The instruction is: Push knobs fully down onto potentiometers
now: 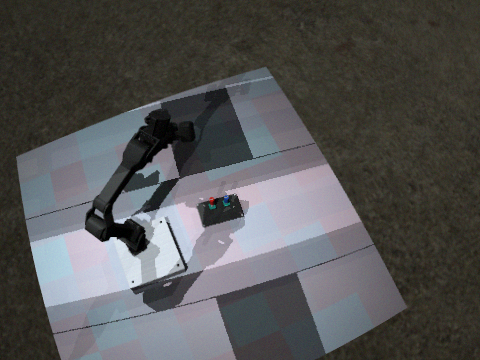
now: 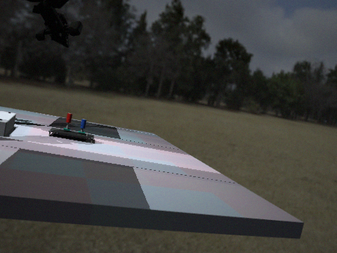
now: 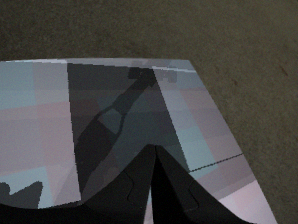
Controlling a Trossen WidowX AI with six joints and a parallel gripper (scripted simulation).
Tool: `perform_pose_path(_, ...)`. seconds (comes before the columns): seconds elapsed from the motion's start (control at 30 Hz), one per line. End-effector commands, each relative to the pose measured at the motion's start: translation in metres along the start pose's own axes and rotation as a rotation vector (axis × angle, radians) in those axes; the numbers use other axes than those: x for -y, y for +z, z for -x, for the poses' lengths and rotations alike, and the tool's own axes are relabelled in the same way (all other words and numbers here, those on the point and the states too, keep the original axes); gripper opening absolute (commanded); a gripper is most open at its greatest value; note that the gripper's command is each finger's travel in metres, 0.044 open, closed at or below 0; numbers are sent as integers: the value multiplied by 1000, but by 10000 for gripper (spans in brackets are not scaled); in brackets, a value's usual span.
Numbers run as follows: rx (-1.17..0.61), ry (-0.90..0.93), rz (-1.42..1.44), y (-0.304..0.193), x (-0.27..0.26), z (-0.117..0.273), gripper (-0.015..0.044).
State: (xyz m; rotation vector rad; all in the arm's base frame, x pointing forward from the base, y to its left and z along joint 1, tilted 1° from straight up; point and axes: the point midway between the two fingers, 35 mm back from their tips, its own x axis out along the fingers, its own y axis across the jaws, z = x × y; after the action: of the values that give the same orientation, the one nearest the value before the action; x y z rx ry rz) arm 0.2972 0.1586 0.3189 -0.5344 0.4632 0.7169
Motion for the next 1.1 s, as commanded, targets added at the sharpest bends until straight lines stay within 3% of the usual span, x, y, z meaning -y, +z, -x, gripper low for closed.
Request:
perform_pose_path(0.0,-70,-13,-86,-14,10,-10,0)
perform_pose_path(0.53,-413,-86,-515,-98,47,-46,0)
perform_pose_path(1.07,-735,-212,-929,-185,71,-56,0)
